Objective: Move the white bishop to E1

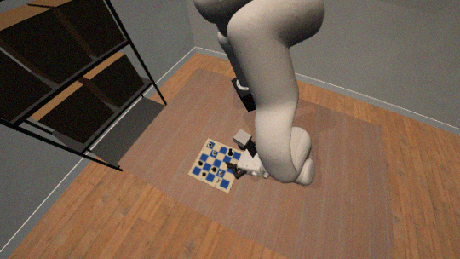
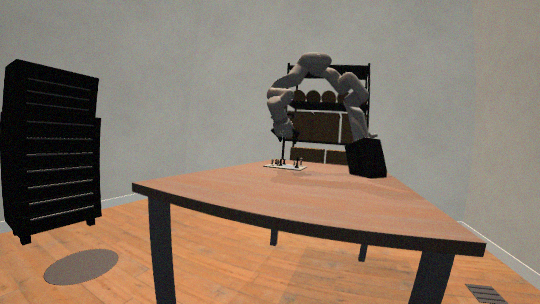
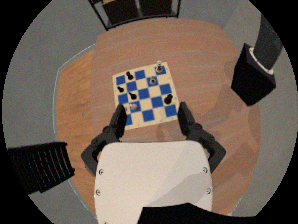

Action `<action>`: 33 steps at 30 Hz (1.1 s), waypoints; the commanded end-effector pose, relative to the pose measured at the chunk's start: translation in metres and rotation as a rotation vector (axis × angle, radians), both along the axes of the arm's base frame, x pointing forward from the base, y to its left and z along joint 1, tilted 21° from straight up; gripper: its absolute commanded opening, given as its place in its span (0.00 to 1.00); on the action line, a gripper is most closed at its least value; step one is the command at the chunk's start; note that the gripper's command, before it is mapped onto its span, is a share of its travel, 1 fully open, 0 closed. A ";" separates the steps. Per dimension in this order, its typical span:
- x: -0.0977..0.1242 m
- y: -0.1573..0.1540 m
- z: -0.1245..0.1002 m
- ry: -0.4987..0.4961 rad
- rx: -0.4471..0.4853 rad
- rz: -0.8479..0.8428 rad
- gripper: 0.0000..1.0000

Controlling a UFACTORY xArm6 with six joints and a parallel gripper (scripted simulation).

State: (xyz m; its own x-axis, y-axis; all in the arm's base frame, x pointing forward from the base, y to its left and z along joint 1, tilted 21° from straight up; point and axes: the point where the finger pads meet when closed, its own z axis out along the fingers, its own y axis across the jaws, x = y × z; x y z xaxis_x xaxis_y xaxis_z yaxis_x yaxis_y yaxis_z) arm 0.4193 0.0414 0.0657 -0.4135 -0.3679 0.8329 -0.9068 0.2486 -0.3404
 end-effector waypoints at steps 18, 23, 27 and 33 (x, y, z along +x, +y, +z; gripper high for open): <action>-0.024 -0.068 0.020 -0.227 0.517 0.040 1.00; -0.032 -0.086 0.025 -0.286 0.656 0.044 1.00; -0.036 -0.095 0.027 -0.313 0.723 0.046 1.00; -0.039 -0.105 0.030 -0.348 0.801 0.050 1.00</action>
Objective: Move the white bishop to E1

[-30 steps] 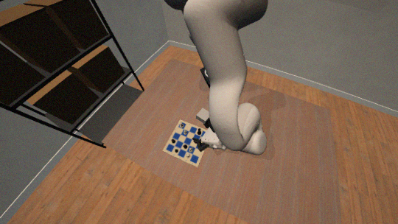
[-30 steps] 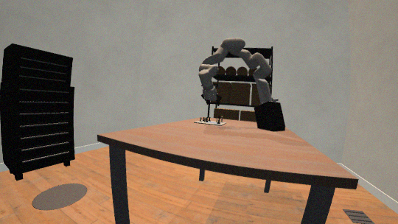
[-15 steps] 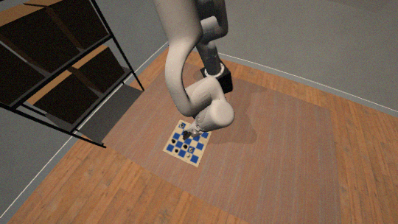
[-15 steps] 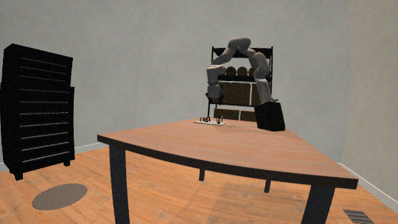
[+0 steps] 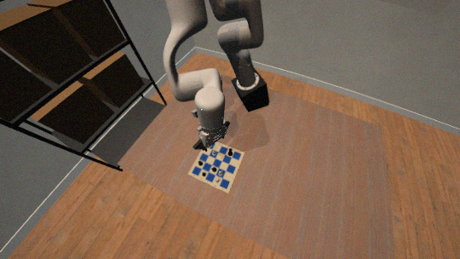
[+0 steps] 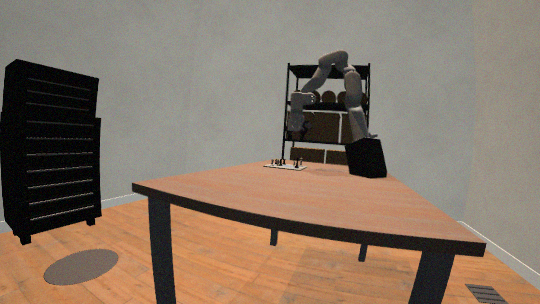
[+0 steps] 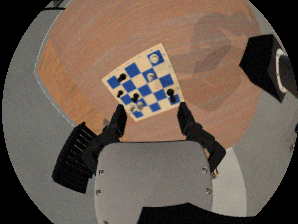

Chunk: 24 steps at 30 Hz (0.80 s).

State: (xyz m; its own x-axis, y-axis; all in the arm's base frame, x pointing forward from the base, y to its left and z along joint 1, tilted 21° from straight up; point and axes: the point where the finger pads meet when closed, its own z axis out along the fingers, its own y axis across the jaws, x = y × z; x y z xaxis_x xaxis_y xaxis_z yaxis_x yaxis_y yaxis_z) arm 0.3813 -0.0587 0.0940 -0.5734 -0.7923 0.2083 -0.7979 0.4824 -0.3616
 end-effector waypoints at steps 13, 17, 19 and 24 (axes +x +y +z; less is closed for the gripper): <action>-0.002 -0.009 0.003 -0.031 0.090 0.015 1.00; -0.002 -0.009 0.003 -0.031 0.090 0.015 1.00; -0.002 -0.009 0.003 -0.031 0.090 0.015 1.00; 0.000 -0.012 -0.004 -0.032 0.087 0.015 1.00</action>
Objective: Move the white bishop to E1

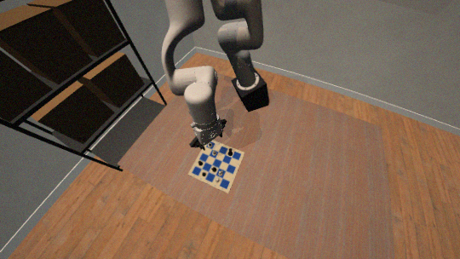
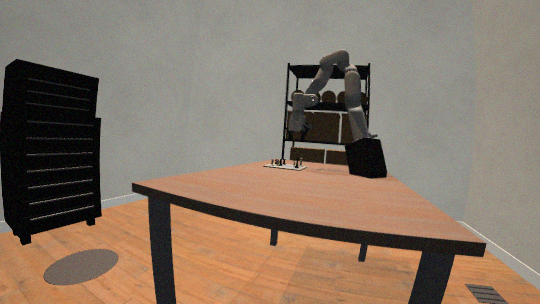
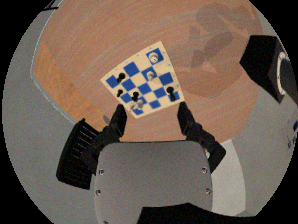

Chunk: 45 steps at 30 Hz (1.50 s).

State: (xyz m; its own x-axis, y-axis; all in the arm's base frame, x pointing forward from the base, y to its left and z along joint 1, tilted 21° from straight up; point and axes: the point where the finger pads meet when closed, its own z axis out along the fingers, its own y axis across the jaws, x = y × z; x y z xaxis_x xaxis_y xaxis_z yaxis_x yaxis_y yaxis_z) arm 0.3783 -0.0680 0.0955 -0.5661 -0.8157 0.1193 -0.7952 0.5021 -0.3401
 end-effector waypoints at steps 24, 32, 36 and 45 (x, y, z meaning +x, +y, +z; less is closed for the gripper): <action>0.009 -0.012 -0.034 -0.001 0.001 0.001 0.37; 0.009 -0.012 -0.034 -0.001 0.001 0.001 0.37; 0.009 -0.012 -0.034 -0.001 0.001 0.001 0.37; 0.009 -0.012 -0.034 -0.001 0.001 0.001 0.37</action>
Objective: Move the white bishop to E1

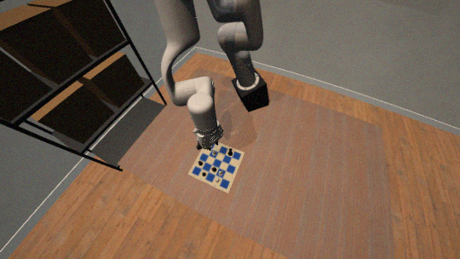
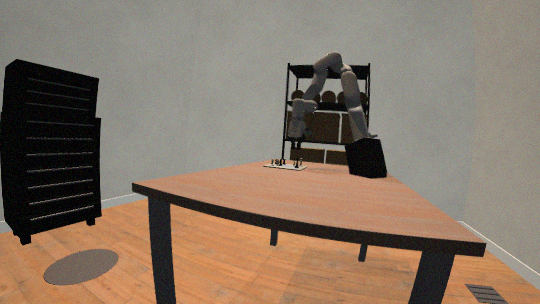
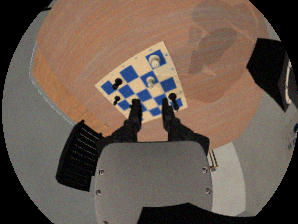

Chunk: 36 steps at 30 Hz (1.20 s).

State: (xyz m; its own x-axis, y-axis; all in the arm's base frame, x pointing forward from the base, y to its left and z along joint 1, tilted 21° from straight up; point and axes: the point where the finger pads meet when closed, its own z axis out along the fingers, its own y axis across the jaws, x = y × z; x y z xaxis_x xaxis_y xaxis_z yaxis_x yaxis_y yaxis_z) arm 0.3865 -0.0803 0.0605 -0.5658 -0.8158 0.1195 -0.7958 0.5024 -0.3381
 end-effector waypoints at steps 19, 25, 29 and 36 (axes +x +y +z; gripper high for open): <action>0.004 -0.003 -0.010 -0.003 -0.001 0.000 0.37; 0.006 -0.006 -0.019 -0.003 -0.001 0.000 0.37; 0.007 -0.008 -0.025 -0.003 -0.001 0.000 0.37; 0.009 -0.010 -0.032 -0.003 -0.001 0.000 0.37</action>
